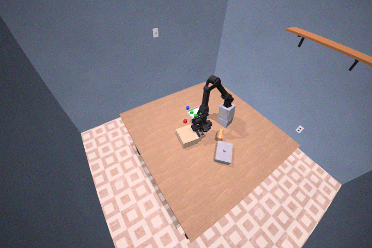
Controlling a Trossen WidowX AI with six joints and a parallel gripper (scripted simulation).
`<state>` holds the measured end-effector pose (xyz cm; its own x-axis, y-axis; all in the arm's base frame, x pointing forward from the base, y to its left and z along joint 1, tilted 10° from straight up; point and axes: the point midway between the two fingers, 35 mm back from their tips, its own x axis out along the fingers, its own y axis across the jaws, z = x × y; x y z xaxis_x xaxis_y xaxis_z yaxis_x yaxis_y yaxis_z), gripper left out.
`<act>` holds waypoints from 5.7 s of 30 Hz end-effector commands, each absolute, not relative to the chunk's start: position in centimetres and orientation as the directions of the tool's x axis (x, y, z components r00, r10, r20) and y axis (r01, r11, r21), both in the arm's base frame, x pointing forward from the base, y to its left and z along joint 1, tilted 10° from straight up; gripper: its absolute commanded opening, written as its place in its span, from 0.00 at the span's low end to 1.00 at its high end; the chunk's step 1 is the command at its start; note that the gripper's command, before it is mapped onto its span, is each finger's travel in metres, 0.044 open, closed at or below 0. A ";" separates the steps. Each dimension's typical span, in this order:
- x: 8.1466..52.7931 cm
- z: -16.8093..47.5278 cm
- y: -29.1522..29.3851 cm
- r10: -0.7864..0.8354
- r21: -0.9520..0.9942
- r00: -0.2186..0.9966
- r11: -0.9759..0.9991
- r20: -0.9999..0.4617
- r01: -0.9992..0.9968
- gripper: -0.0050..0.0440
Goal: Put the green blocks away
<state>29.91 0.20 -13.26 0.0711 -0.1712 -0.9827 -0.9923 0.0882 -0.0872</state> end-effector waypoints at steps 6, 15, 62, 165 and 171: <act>29.0 -13.4 0.3 -0.165 -0.059 0.043 0.092 -0.985 -0.994 0.10; 27.1 -13.5 0.5 -0.165 -0.059 0.043 0.092 -0.985 -0.994 0.10; 24.7 -13.7 0.7 -0.165 -0.059 0.043 0.092 -0.985 -0.994 0.40; 32.2 -12.3 1.6 -0.165 -0.158 0.043 0.979 -0.985 0.125 0.60; 32.2 -12.3 1.6 -0.165 -0.158 0.043 0.979 -0.985 0.125 0.60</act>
<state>32.61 1.72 -11.67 0.0563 -0.1656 -0.9846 0.1293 0.9790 -0.1573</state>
